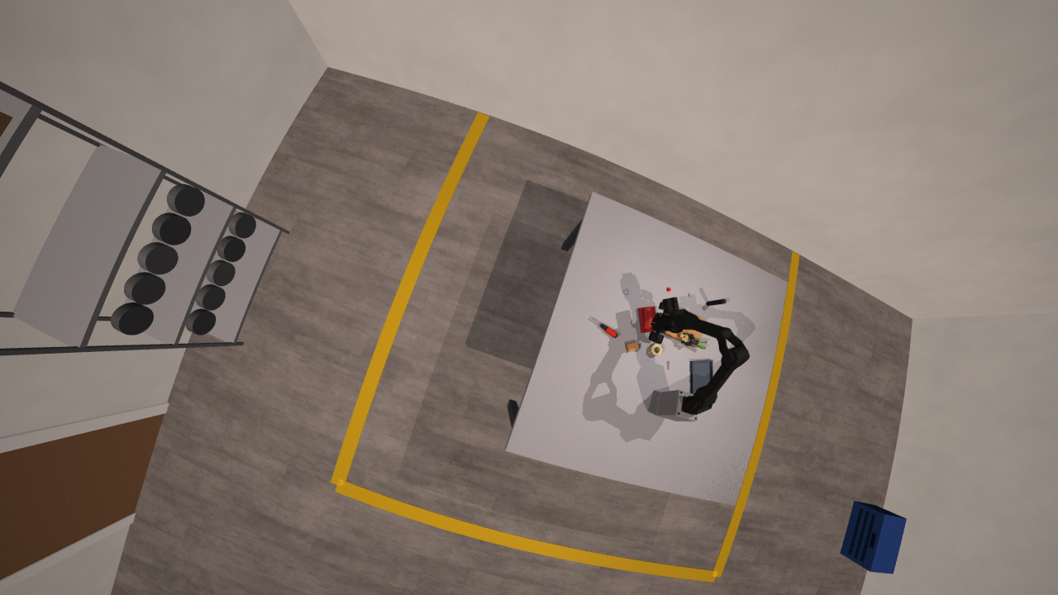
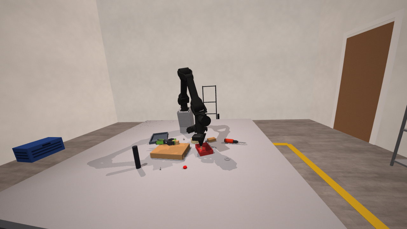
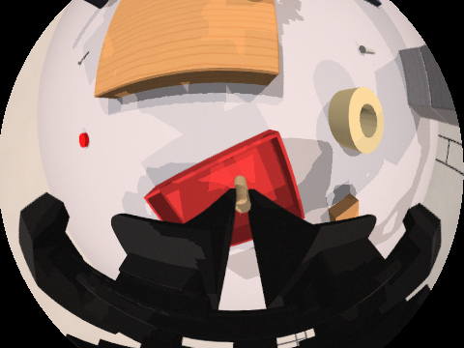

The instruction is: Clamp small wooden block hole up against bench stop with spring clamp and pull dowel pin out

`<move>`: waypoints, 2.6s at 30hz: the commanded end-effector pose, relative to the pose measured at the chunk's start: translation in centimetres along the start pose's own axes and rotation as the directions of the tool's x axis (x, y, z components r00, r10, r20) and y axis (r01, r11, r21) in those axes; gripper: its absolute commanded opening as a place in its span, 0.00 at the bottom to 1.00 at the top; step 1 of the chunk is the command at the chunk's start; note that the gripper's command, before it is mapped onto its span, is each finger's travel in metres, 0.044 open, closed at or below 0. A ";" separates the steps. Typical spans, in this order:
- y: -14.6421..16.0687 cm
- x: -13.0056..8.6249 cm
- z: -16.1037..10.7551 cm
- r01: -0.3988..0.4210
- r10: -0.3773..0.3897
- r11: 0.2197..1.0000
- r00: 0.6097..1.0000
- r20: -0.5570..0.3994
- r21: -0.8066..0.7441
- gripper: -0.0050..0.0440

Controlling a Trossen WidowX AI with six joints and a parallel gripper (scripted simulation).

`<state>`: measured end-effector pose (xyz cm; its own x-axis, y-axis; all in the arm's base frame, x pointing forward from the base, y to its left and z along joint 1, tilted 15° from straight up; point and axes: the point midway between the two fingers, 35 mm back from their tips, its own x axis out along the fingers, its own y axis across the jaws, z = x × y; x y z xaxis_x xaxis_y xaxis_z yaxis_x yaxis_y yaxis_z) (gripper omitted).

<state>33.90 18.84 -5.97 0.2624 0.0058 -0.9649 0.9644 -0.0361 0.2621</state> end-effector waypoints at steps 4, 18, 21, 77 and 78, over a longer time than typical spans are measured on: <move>-0.1 0.2 0.0 0.004 -0.004 1.000 1.000 0.000 -0.003 0.10; -0.1 0.3 0.0 0.004 -0.004 1.000 1.000 0.000 -0.003 0.10; -0.1 0.3 0.0 0.004 -0.004 1.000 1.000 0.000 -0.003 0.10; -0.2 -4.1 0.2 0.000 0.000 1.000 1.000 0.000 0.000 0.55; -0.2 -4.3 0.2 0.000 0.000 1.000 1.000 0.000 0.000 0.57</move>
<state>32.76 18.67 -2.98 0.2530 0.0028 -0.9675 0.9670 -0.0327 0.2528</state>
